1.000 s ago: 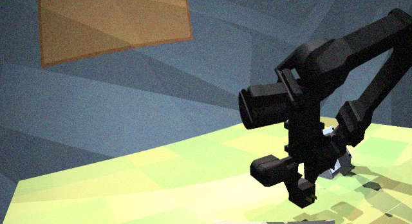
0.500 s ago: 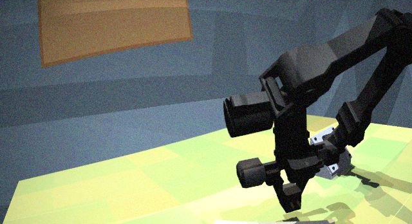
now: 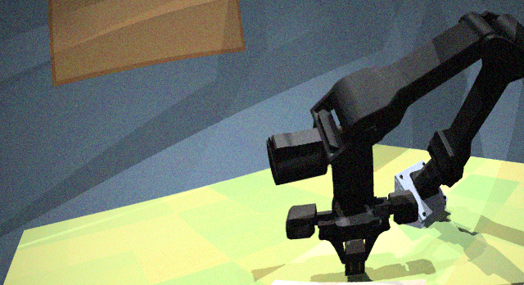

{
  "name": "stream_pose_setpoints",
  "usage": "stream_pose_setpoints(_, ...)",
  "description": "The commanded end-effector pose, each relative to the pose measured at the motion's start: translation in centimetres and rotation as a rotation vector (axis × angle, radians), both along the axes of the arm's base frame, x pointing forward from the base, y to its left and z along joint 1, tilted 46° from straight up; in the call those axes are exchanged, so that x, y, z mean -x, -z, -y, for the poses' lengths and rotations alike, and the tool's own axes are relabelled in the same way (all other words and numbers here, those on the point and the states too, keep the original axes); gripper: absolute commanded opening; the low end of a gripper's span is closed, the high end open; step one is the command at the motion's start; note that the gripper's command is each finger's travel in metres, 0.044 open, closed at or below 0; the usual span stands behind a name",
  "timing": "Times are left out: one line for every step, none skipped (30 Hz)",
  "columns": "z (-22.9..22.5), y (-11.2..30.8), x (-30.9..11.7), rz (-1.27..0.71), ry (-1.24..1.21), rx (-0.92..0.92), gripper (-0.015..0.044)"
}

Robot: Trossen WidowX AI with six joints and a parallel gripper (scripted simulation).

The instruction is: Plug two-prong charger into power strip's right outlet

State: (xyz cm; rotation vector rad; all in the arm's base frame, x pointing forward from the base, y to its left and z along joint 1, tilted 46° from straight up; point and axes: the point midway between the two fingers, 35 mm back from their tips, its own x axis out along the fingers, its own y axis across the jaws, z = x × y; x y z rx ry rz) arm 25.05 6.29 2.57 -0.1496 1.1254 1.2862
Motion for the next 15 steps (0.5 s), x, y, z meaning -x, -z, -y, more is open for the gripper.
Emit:
stream_pose_setpoints(0.2, 0.7, -0.5, -0.047, 0.052, 0.015, 0.0)
stream_pose_setpoints(0.3, 0.8, -0.6, -0.059, 0.063, 0.017, 0.0)
stream_pose_setpoints(0.3, 1.0, -0.6, -0.071, 0.074, 0.019, 0.0)
stream_pose_setpoints(0.3, 1.2, -0.7, -0.083, 0.085, 0.021, 0.0)
stream_pose_setpoints(0.4, 1.3, -0.8, -0.095, 0.097, 0.023, 0.0)
stream_pose_setpoints(0.4, 1.3, -0.8, -0.095, 0.097, 0.023, 0.0)
stream_pose_setpoints(0.3, 1.3, -0.8, -0.096, 0.097, 0.023, 0.0)
stream_pose_setpoints(0.3, 1.3, -0.9, -0.096, 0.098, 0.023, 0.0)
stream_pose_setpoints(0.3, 1.3, -0.9, -0.097, 0.099, 0.023, 0.0)
stream_pose_setpoints(0.2, 1.2, -1.0, -0.098, 0.1, 0.024, 0.0)
stream_pose_setpoints(0.2, 1.2, -1.1, -0.099, 0.101, 0.024, 0.0)
stream_pose_setpoints(0.1, 1.2, -1.3, -0.101, 0.102, 0.024, 0.0)
stream_pose_setpoints(0.1, 1.1, -1.4, -0.102, 0.104, 0.024, 0.0)
stream_pose_setpoints(0.0, 1.1, -1.5, -0.103, 0.105, 0.025, 0.0)
stream_pose_setpoints(0.0, 1.1, -1.6, -0.105, 0.107, 0.025, 0.0)
